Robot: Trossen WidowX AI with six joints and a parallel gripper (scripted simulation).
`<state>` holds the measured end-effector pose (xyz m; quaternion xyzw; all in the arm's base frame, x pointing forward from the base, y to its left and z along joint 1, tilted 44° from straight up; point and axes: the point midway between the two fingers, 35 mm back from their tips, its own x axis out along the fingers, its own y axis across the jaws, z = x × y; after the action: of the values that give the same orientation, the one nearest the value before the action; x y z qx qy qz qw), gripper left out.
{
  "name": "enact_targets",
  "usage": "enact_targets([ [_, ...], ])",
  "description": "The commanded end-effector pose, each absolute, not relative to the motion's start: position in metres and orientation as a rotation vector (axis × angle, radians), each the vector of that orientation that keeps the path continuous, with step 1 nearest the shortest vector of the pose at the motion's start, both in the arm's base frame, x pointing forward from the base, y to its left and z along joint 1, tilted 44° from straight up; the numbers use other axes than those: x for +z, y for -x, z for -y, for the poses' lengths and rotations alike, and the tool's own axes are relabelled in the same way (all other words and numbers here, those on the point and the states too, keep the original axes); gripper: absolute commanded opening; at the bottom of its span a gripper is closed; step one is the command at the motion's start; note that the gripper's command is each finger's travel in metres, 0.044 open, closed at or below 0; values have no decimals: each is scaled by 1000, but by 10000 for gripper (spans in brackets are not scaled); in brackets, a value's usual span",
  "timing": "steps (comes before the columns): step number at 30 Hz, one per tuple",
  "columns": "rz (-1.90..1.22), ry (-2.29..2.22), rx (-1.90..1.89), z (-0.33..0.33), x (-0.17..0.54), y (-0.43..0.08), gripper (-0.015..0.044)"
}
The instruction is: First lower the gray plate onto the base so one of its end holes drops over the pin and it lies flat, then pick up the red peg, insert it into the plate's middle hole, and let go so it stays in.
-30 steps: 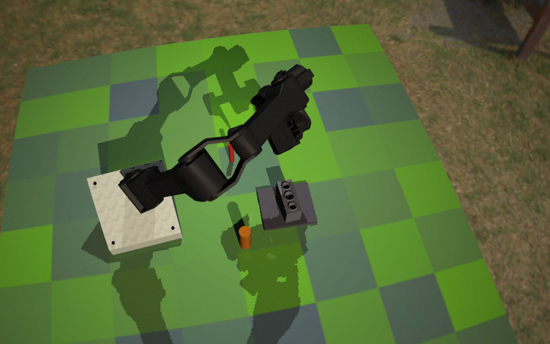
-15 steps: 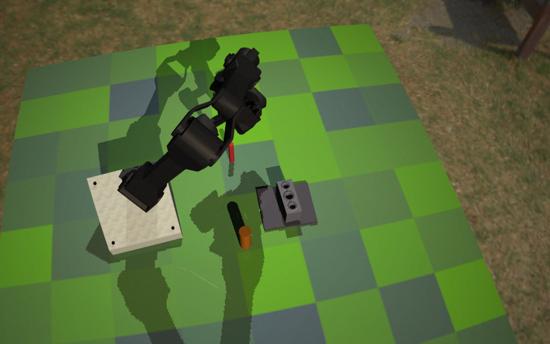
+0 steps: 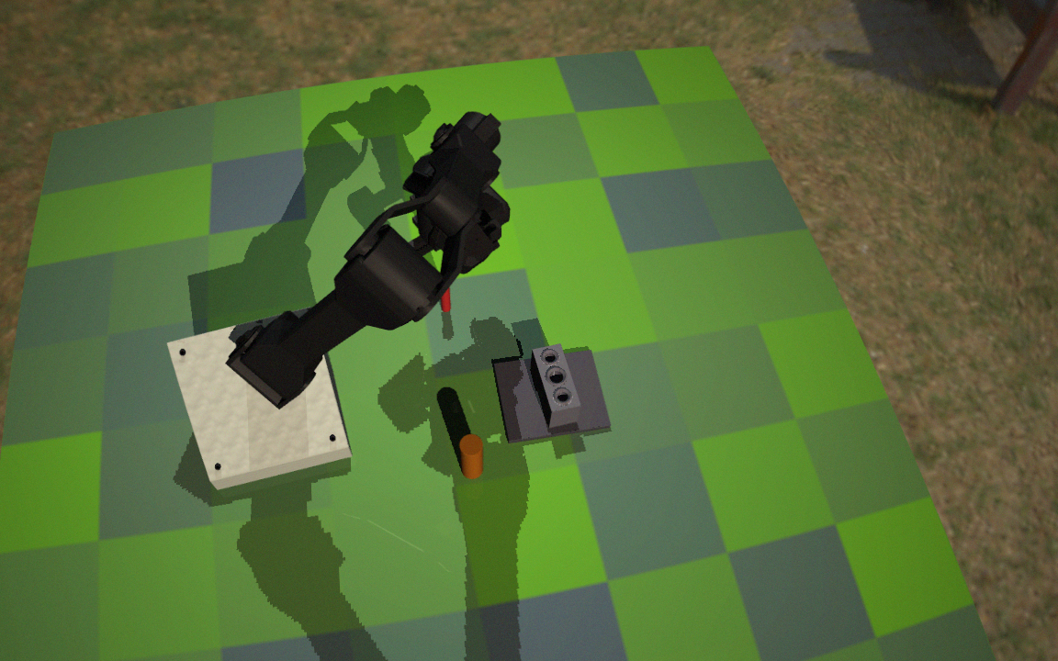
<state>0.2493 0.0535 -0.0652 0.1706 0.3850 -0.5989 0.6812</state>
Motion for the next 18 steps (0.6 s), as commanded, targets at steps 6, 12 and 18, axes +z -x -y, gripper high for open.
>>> enact_targets([
  [6,-863,-376,-1343,-42,-76,-250,440],
  [12,-863,-376,-1343,-36,-83,-250,440],
  [18,-863,-376,-1344,-29,-89,-249,440],
])
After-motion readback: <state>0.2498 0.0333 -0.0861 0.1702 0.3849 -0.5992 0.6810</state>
